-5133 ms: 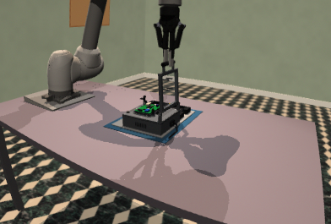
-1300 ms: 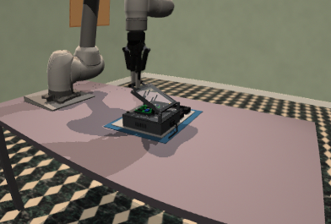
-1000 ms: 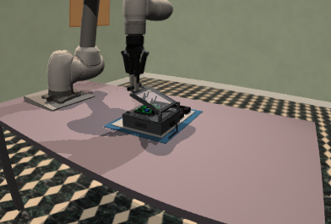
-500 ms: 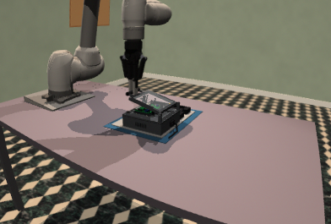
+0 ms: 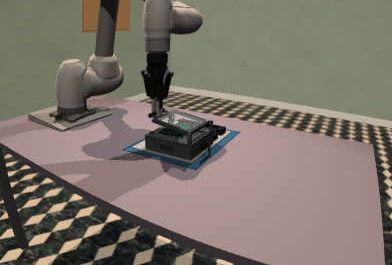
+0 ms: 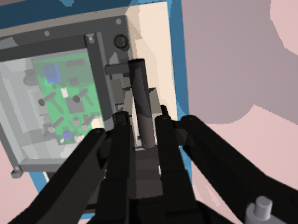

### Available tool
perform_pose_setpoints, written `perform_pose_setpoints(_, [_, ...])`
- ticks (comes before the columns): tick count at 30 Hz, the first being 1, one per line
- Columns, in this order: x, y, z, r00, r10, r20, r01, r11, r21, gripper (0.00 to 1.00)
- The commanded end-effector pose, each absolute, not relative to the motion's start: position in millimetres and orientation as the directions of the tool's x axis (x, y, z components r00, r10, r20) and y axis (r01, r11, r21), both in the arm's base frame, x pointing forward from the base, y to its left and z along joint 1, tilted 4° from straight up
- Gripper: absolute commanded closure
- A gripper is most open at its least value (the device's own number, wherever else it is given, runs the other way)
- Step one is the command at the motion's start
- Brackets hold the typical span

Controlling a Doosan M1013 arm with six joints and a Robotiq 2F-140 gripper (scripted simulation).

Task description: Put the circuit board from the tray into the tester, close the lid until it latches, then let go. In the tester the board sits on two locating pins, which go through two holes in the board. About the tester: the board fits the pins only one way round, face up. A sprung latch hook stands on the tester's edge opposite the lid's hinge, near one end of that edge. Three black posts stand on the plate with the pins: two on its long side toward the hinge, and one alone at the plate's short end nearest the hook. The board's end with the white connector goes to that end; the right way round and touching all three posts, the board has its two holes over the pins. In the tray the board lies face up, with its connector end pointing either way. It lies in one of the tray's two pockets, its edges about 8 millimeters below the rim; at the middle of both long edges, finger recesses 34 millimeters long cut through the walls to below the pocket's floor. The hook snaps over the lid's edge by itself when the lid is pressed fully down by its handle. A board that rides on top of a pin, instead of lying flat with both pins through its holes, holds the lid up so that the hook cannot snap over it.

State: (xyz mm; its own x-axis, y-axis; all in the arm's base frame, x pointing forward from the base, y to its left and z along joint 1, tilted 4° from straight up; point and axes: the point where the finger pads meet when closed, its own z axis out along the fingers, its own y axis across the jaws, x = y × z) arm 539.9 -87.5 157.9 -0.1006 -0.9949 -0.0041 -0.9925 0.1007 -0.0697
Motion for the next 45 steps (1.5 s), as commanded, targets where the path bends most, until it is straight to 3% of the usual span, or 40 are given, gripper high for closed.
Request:
perform_pose_setpoints(1, [539.6,-87.4,154.0,-0.101,-0.995,-0.004,-0.992,0.101,-0.069,1.0])
perform_pose_setpoints(45, [539.5,-87.3,132.5,-0.101,-0.995,-0.004,-0.992,0.101,-0.069,1.0])
